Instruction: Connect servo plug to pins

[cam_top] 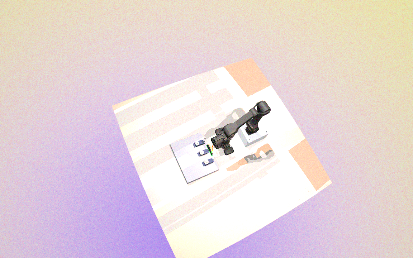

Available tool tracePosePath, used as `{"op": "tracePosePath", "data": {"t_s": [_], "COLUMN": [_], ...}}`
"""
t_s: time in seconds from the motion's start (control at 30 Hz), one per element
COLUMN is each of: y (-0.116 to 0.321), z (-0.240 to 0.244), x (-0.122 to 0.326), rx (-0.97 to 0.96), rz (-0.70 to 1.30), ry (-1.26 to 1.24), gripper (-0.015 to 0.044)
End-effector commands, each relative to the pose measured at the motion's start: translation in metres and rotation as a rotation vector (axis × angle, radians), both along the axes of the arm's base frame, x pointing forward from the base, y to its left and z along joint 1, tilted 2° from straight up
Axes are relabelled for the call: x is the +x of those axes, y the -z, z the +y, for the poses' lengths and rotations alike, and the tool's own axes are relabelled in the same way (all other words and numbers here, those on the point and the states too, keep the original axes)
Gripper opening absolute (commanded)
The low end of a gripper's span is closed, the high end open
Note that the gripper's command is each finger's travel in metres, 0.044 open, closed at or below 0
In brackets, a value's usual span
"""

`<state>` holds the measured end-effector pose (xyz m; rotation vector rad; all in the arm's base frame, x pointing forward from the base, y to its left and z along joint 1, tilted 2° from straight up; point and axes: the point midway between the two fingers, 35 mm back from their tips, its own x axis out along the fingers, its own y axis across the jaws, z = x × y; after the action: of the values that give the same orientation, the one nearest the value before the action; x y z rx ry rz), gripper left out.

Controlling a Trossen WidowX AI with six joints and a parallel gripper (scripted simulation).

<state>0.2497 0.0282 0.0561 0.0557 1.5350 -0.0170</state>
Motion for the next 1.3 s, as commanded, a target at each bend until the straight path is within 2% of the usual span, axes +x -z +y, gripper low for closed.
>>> {"op": "tracePosePath", "data": {"t_s": [0.0,0.3,0.77,1.27], "y": [0.004,0.04,0.037,0.036], "z": [0.002,0.003,0.002,0.002], "x": [-0.004,-0.003,0.031,0.039], "rx": [-0.005,-0.005,-0.006,-0.006], "rz": [-0.011,-0.011,-0.013,-0.014], "ry": [-0.053,-0.053,-0.053,-0.053], "gripper": [0.0,0.0,0.0,0.0]}}
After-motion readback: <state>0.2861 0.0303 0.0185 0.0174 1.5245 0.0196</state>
